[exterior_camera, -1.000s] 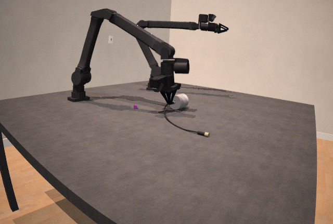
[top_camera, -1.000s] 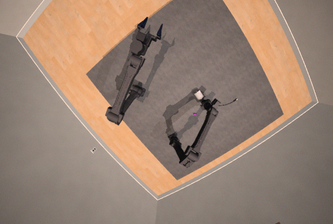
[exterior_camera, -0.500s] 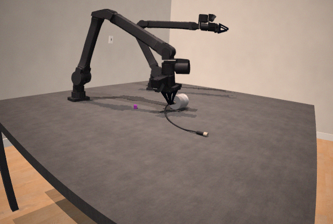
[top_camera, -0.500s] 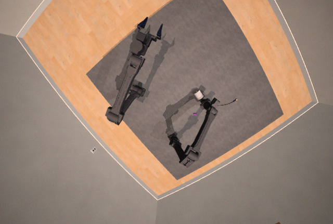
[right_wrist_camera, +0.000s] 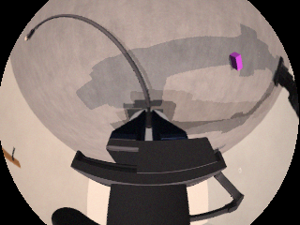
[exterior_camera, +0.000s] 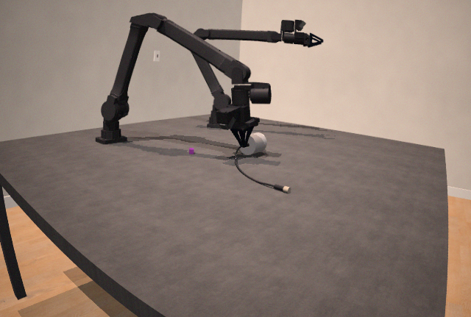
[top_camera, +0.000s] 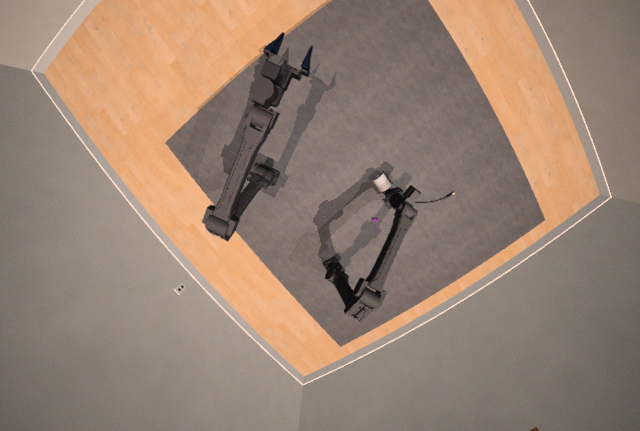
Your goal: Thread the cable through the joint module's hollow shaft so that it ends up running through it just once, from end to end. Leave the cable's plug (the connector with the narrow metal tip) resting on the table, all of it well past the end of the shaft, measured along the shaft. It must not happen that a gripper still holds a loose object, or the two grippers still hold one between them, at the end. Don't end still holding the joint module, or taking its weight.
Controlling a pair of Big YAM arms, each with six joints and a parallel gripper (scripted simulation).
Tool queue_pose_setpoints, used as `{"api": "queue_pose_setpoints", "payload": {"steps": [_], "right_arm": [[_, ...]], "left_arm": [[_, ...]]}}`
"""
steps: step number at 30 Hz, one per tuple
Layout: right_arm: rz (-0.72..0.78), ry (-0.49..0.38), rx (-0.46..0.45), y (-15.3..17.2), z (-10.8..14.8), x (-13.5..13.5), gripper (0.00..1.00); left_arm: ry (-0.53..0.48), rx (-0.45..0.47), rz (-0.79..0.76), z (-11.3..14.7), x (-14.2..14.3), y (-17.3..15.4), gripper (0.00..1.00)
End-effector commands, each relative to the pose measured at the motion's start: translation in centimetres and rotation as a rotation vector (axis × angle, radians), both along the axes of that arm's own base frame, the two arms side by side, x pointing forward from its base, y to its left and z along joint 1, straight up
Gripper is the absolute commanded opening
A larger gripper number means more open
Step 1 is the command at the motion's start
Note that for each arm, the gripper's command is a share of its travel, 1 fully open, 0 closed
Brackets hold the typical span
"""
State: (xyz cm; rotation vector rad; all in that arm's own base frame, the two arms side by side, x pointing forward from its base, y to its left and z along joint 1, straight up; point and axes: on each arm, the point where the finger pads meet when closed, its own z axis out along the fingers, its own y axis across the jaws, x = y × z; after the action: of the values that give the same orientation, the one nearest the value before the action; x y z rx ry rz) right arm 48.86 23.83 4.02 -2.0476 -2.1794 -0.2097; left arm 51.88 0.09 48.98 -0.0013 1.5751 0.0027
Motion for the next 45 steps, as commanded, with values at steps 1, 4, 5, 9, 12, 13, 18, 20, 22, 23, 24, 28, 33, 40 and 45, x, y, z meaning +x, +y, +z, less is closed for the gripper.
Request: {"api": "queue_pose_setpoints", "payload": {"steps": [1, 4, 5, 9, 12, 13, 18, 20, 22, 23, 24, 28, 33, 40, 45], "right_arm": [[0.0, -0.078, 0.034, 1.9, 3.2, 2.1, 0.0], [0.0, -0.076, 0.033, 1.9, 3.1, 2.1, 0.0], [0.0, -0.076, 0.033, 1.9, 3.1, 2.1, 0.0], [0.0, -0.069, 0.031, 2.1, 2.6, 2.0, 0.0], [0.001, -0.069, 0.032, 2.1, 2.5, 2.1, 0.0], [-0.003, -0.069, 0.032, 1.9, 2.5, 2.2, 0.32], [-0.004, -0.069, 0.032, 1.8, 2.5, 2.2, 0.32], [-0.004, -0.069, 0.032, 1.8, 2.5, 2.2, 0.32], [-0.004, -0.069, 0.032, 1.8, 2.5, 2.2, 0.32], [-0.004, -0.069, 0.032, 1.8, 2.5, 2.2, 0.32], [-0.004, -0.069, 0.032, 1.8, 2.5, 2.2, 0.32], [-0.004, -0.069, 0.032, 1.8, 2.5, 2.2, 0.32], [-0.004, -0.069, 0.032, 1.8, 2.5, 2.2, 0.32], [-0.004, -0.069, 0.032, 1.8, 2.5, 2.2, 0.32], [-0.003, -0.064, 0.026, 0.0, 4.6, 2.2, 0.32]], "left_arm": [[-0.026, -0.002, 0.003, 1.2, 0.3, 0.1, 0.96], [-0.026, -0.002, 0.003, 1.2, 0.3, 0.1, 0.96], [-0.026, -0.002, 0.003, 1.2, 0.3, 0.1, 0.96], [-0.026, -0.002, 0.003, 1.2, 0.3, 0.1, 0.96], [-0.026, -0.002, 0.003, 1.2, 0.3, 0.1, 0.96], [-0.026, -0.002, 0.003, 1.2, 0.3, 0.1, 0.96], [-0.026, -0.002, 0.003, 1.2, 0.3, 0.1, 0.96], [-0.026, -0.002, 0.003, 1.2, 0.3, 0.1, 0.96], [-0.026, -0.002, 0.003, 1.2, 0.3, 0.1, 0.96], [-0.026, -0.002, 0.003, 1.2, 0.3, 0.1, 0.96], [-0.026, -0.002, 0.003, 1.2, 0.3, 0.1, 0.96], [-0.026, -0.002, 0.003, 1.2, 0.3, 0.1, 0.96], [-0.026, -0.002, 0.003, 1.2, 0.3, 0.1, 0.96], [-0.026, -0.002, 0.003, 1.2, 0.3, 0.1, 0.96], [-0.026, -0.002, 0.003, 1.2, 0.3, 0.1, 0.96]]}}
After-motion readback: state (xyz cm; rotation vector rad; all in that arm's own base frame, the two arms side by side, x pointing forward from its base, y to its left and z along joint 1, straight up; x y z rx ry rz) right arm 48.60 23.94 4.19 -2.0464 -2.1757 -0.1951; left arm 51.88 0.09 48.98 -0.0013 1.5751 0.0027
